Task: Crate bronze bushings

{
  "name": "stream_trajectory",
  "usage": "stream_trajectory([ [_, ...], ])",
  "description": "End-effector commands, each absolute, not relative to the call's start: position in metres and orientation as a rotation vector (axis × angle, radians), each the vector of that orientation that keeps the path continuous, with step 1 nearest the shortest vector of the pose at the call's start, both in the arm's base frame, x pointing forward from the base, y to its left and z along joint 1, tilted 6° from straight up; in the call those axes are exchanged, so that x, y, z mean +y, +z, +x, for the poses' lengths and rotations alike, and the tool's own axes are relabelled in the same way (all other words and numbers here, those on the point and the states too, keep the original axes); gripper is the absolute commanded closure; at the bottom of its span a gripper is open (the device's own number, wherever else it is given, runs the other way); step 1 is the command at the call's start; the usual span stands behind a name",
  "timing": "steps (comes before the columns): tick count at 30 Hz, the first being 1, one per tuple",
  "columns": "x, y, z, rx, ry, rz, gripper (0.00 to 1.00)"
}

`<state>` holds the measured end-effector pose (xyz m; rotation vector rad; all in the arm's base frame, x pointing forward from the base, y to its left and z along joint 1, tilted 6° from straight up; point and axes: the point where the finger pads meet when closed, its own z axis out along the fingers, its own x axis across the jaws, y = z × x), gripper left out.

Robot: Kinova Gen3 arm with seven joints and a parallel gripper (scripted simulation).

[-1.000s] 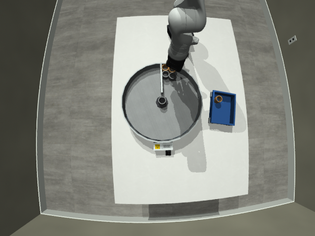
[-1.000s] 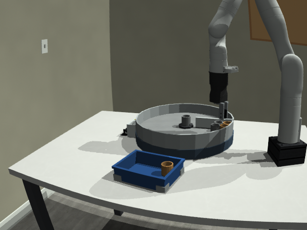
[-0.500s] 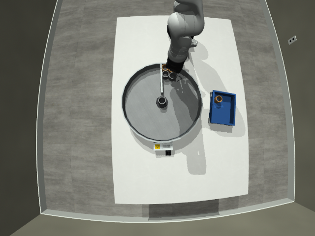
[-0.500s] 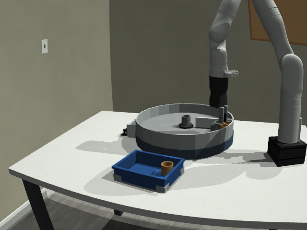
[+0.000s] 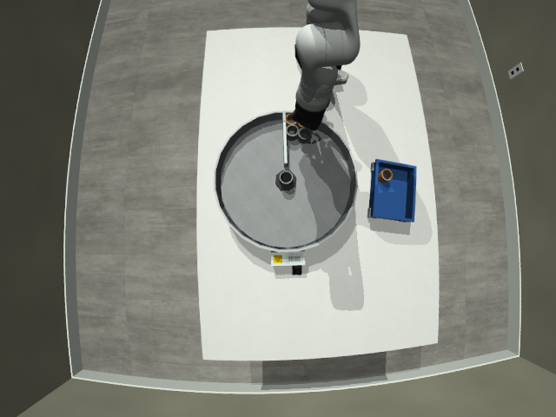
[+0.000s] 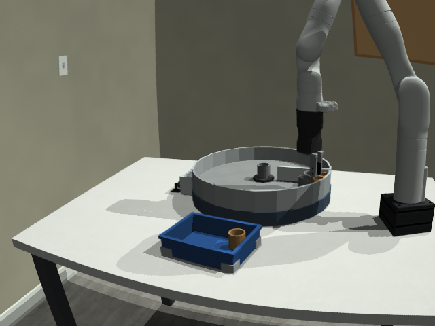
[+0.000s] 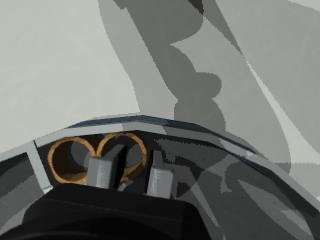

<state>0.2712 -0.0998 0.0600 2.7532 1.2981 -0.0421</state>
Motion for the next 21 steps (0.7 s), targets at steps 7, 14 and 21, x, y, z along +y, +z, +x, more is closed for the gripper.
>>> stream_trajectory([
  [7, -0.0998, 0.0598, 0.2710, 1.299, -0.043, 2.753, 0.55],
  [14, -0.1002, 0.0555, 0.2710, 1.299, -0.044, 2.754, 0.55],
  [21, -0.1002, 0.0555, 0.2710, 1.299, -0.044, 2.754, 0.55],
])
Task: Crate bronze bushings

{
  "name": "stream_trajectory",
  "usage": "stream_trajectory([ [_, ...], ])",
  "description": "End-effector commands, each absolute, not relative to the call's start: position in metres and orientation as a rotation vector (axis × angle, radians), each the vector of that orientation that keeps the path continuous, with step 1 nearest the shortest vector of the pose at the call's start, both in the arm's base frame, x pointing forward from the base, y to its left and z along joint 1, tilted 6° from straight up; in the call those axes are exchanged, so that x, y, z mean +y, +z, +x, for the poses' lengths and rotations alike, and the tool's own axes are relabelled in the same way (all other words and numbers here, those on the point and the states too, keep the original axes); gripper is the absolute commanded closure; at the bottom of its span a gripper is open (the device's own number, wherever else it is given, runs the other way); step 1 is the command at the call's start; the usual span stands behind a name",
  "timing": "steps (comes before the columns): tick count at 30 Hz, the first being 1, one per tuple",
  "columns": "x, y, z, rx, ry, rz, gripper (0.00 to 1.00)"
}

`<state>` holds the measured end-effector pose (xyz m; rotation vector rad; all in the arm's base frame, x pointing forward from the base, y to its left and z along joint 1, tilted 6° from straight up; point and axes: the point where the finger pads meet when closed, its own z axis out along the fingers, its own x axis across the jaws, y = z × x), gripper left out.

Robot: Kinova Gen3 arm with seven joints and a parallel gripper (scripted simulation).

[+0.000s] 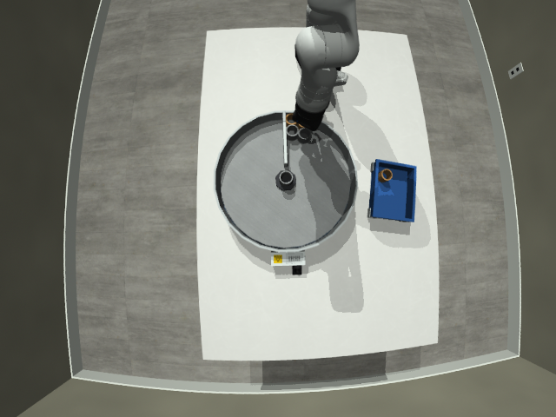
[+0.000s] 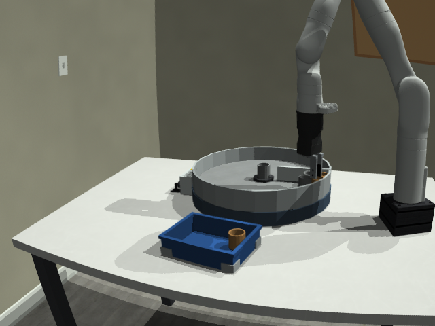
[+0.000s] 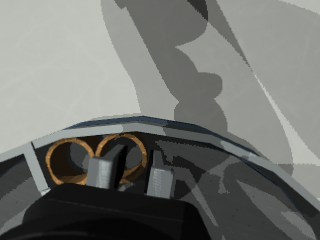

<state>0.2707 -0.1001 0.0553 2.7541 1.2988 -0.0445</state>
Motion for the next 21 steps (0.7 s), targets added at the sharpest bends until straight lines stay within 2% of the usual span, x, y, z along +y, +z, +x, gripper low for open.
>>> stream_trajectory([
  [1, -0.1002, 0.0555, 0.2710, 1.299, -0.044, 2.754, 0.55],
  [21, -0.1006, 0.0511, 0.2711, 1.299, -0.043, 2.754, 0.55],
])
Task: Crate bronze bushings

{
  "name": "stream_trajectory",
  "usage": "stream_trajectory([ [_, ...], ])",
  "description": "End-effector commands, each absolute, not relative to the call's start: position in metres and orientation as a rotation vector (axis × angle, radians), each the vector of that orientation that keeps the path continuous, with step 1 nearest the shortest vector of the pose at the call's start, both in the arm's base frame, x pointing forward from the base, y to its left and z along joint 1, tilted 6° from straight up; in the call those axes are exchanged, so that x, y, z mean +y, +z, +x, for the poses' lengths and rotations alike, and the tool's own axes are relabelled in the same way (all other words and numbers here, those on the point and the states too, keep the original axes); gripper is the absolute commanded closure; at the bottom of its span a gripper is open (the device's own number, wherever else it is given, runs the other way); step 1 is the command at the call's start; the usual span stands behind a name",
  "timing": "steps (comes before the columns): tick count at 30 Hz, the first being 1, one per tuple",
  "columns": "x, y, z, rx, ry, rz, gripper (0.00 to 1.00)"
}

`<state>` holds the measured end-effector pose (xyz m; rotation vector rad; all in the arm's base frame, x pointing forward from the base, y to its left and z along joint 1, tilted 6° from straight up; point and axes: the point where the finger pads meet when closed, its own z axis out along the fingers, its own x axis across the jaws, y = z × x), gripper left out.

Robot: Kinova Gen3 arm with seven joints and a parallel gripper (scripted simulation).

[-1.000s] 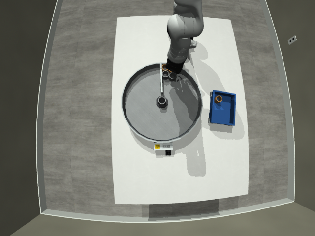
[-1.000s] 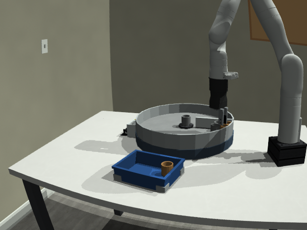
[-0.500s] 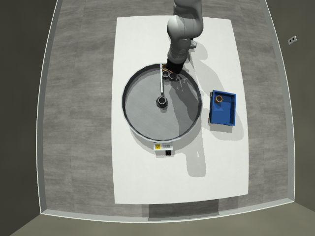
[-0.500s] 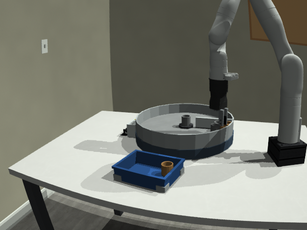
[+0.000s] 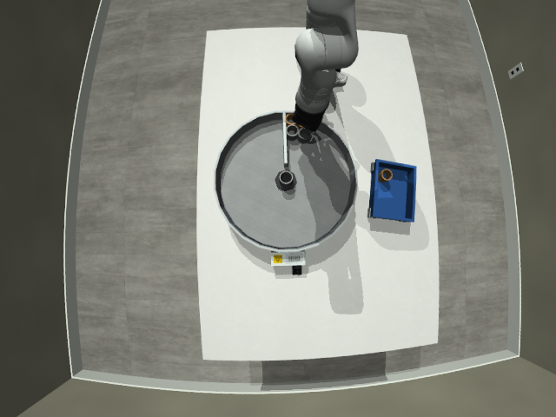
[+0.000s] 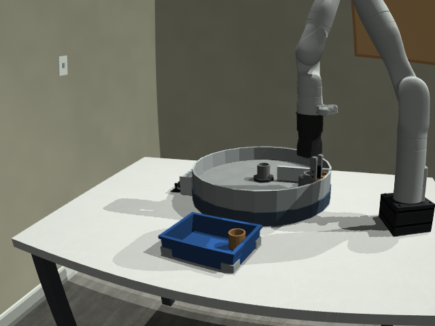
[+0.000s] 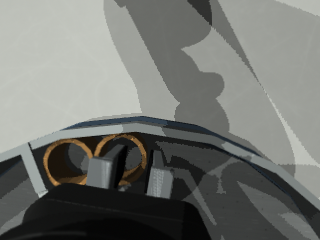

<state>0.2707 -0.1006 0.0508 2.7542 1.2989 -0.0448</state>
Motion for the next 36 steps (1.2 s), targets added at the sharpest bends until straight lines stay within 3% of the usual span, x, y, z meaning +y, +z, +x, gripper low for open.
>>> stream_trajectory([
  [1, -0.1007, 0.0502, 0.2711, 1.299, -0.043, 2.754, 0.55],
  [36, -0.1017, 0.0404, 0.2713, 1.299, -0.043, 2.753, 0.55],
])
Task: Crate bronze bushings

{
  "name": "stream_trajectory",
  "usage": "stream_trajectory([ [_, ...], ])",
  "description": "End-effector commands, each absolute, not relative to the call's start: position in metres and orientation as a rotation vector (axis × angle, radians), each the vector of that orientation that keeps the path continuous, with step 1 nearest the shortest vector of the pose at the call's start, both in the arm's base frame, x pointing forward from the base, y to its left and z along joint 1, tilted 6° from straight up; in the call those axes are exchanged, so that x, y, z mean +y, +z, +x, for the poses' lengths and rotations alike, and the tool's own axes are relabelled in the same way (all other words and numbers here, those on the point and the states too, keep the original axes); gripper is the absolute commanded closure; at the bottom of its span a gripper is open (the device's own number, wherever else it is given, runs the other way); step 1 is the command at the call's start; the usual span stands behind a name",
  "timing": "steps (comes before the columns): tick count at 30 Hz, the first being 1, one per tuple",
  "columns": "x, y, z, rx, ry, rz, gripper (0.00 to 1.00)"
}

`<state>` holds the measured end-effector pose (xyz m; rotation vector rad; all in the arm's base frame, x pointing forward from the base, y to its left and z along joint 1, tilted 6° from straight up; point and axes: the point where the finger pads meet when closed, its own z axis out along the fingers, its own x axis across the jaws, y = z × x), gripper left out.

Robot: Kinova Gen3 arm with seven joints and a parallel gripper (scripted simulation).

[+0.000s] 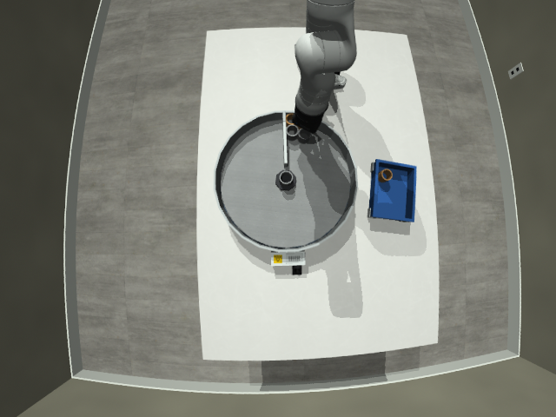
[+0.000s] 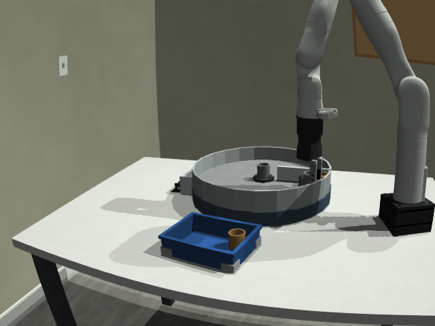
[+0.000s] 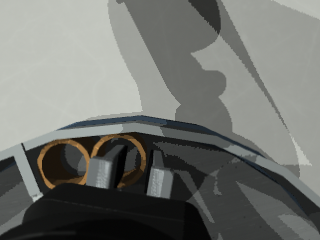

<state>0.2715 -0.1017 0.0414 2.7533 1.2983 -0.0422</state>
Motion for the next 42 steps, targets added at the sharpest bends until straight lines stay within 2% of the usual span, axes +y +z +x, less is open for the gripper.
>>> stream_trajectory([
  [1, -0.102, 0.040, 0.271, 1.299, -0.043, 2.753, 0.55],
  [42, -0.103, 0.029, 0.272, 1.298, -0.043, 2.753, 0.55],
])
